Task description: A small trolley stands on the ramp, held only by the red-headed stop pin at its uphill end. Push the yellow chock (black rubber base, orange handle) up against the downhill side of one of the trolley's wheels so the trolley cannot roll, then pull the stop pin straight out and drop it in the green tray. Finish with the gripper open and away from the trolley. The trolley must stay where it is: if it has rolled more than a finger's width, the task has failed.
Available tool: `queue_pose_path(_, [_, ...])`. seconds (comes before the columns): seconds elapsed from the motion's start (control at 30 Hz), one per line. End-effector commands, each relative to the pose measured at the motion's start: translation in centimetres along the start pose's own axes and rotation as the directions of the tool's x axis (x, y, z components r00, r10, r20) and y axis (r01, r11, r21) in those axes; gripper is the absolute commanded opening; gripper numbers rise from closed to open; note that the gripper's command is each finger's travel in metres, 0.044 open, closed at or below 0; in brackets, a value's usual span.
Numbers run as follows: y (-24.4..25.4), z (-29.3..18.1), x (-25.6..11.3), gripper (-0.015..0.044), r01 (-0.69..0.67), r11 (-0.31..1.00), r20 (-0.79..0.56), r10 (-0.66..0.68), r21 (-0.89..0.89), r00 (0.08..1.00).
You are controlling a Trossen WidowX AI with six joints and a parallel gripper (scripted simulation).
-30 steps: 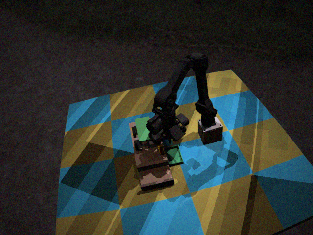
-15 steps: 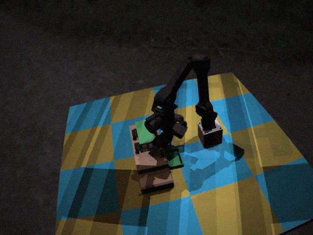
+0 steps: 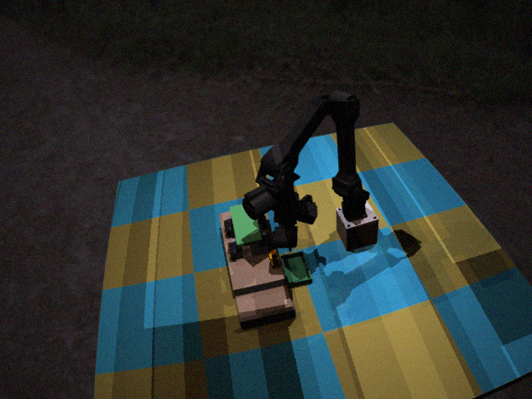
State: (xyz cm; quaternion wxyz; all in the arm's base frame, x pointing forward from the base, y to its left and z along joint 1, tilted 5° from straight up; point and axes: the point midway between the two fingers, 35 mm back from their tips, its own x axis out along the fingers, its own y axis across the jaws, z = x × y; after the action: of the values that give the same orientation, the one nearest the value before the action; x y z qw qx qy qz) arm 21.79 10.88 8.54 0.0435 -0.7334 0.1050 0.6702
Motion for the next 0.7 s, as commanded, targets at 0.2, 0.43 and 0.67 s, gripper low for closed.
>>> queue_pose_path(0.2, [0.1, -0.1, -0.2, 0.0000, 0.055, 0.968, 0.010, -0.054, -0.245, 0.998])
queue_pose_path(0.43, [0.1, 0.0, 0.0, 0.0000, 0.055, 0.968, 0.010, -0.054, -0.245, 0.998])
queue_pose_path(0.67, [0.3, 1.0, 1.8, 0.0000, 0.054, 0.968, 0.012, -0.053, -0.245, 0.999])
